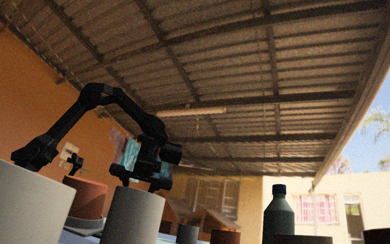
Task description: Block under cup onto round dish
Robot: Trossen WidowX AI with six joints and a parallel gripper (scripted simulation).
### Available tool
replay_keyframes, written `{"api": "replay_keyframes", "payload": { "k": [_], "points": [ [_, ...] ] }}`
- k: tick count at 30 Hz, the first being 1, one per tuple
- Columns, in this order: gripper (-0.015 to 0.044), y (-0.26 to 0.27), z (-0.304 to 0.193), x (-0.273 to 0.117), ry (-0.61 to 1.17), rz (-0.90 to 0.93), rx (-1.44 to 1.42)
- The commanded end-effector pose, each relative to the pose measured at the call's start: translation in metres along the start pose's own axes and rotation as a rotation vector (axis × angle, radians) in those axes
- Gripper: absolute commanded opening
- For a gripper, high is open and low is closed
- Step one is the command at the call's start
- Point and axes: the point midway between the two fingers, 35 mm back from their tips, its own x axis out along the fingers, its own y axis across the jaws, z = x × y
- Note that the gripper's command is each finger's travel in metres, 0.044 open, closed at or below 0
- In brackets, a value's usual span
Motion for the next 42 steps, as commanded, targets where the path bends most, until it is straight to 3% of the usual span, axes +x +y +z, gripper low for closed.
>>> {"api": "replay_keyframes", "payload": {
  "k": [1,10,14,33,42],
  "points": [
    [0.0181,-0.001,-0.001,0.004,0.005,-0.003,-0.004],
    [0.0102,-0.001,-0.001,0.004,0.005,-0.003,-0.004],
    [0.0000,0.000,-0.001,-0.003,0.005,-0.003,-0.004],
    [0.0000,0.000,-0.001,-0.088,0.004,-0.003,-0.004],
    [0.0000,0.001,0.017,-0.088,0.001,0.002,0.000]
  ]
}}
